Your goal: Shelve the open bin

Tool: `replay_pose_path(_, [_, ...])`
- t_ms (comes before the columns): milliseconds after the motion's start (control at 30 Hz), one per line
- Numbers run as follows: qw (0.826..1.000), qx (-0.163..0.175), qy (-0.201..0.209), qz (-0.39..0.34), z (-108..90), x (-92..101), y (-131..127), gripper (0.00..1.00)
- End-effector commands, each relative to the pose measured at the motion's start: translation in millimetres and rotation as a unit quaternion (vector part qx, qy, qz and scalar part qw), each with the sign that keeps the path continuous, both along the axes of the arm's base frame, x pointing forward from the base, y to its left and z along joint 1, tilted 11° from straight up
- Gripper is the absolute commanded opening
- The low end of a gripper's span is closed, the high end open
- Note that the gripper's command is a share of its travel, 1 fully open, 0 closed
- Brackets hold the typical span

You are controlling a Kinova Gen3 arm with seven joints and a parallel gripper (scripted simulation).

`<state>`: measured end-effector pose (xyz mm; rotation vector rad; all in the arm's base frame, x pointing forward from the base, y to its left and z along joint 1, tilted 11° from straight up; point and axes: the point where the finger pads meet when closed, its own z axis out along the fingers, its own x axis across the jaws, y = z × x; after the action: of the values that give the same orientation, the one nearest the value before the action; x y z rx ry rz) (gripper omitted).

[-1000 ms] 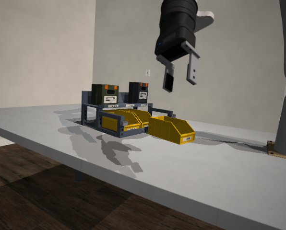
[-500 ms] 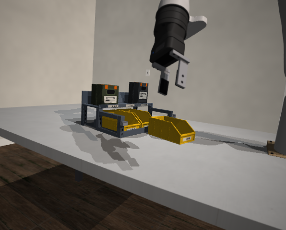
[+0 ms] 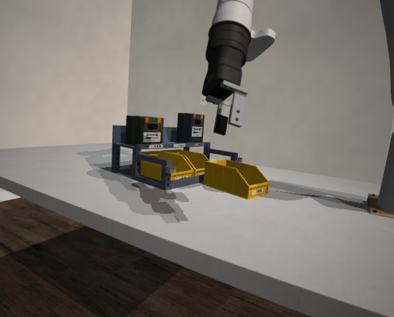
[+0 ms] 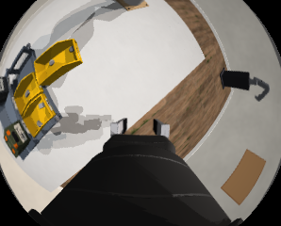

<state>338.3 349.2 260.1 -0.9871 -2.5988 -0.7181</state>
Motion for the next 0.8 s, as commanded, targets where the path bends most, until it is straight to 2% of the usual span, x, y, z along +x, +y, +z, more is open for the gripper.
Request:
replay_pose_path(0, [1.0,-0.007,0.007,-0.017,-3.7,7.0,-8,1.0])
replay_pose_path(333, [0.996,-0.03,0.03,-0.076,-14.2,24.4,-32,1.0])
replay_pose_path(767, [0.983,-0.061,0.062,-0.161,-28.4,46.5,-69,1.0])
